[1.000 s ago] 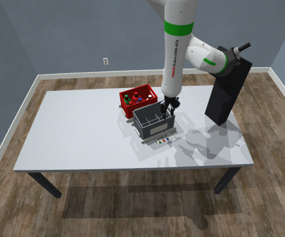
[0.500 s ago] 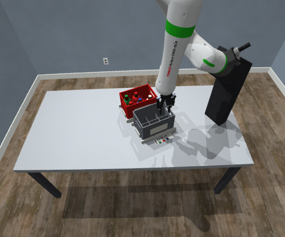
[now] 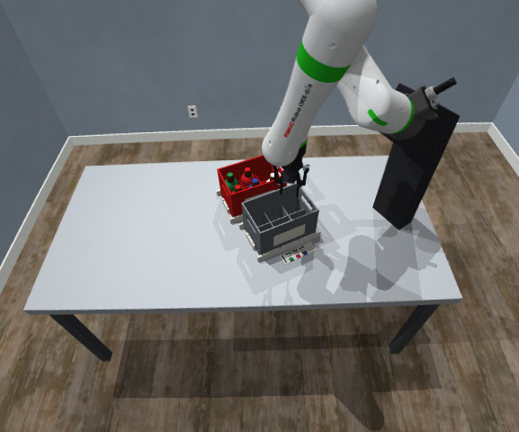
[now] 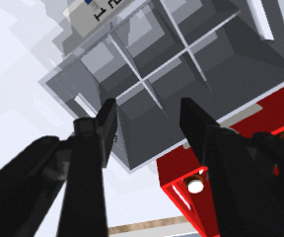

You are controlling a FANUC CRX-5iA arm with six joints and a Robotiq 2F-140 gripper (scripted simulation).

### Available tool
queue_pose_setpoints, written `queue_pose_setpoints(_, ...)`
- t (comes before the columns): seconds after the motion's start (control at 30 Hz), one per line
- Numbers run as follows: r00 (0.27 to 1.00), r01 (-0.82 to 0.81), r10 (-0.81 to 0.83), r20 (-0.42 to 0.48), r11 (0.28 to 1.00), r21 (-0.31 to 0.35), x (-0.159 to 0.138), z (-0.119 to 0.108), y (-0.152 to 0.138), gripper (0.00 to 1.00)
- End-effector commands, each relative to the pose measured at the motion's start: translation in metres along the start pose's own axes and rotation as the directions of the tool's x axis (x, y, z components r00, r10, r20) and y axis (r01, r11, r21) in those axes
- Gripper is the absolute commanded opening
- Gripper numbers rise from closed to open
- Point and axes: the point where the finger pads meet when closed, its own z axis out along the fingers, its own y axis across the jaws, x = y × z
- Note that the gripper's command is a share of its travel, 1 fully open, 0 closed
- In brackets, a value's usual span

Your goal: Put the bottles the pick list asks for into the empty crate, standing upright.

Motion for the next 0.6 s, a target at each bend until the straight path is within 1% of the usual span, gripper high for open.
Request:
queue_pose_setpoints(0.0,0.988,-0.136,0.138,-0.07,0.99,0.026,-0.019,-0.004,0.02,0.44)
queue_pose_setpoints(0.13,0.971,-0.233,0.234,-0.049,0.972,0.029,-0.032,-0.008,0.034,0.44)
queue_pose_setpoints(0.2,0.971,-0.233,0.234,-0.049,0.972,0.029,-0.032,-0.008,0.034,0.44)
queue_pose_setpoints(0.23,0.954,-0.294,0.296,-0.05,0.955,0.034,-0.036,-0.009,0.038,0.44)
queue_pose_setpoints(0.4,0.914,-0.404,0.405,-0.03,0.914,0.035,-0.053,-0.013,0.056,0.44)
queue_pose_setpoints(0.57,0.858,-0.513,0.514,-0.018,0.858,0.038,-0.069,-0.018,0.074,0.44)
